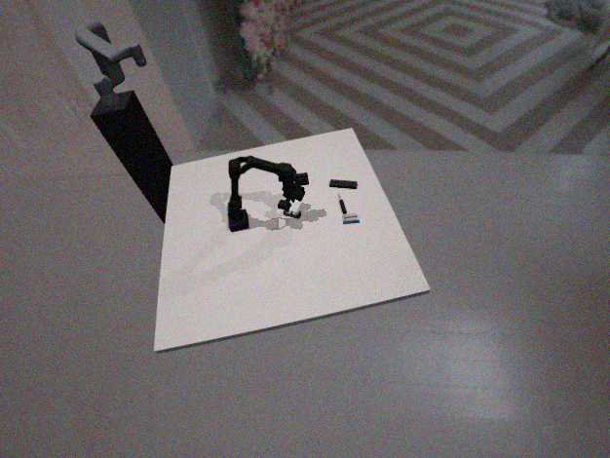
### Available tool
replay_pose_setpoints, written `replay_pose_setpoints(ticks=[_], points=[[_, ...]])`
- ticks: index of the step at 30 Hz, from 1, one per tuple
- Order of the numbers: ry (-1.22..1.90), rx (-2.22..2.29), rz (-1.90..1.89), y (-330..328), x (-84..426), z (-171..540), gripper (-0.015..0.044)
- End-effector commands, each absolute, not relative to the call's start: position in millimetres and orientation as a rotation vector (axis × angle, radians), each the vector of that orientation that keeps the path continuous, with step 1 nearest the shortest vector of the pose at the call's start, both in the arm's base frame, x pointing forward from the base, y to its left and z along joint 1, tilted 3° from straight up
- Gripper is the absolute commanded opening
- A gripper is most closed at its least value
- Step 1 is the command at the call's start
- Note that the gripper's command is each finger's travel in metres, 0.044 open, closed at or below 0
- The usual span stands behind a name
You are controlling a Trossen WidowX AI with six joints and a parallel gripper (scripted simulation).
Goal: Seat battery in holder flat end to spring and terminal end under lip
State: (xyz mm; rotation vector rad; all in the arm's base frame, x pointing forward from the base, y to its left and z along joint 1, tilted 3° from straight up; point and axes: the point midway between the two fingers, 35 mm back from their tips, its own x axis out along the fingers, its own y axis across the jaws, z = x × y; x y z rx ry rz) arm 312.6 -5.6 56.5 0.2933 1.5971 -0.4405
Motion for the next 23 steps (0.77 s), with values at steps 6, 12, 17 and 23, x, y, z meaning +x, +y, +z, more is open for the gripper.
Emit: replay_pose_setpoints(ticks=[6, 12, 17, 23], points=[[1.572, 0.303, -0.439, -4.8, 311.9, 80.3, 0.044], [1.572, 0.303, -0.439, -4.8, 311.9, 80.3, 0.044], [1.572, 0.303, -0.439, -4.8, 311.9, 80.3, 0.044], [1.572, 0.303, -0.439, -4.8, 311.9, 80.3, 0.044]])
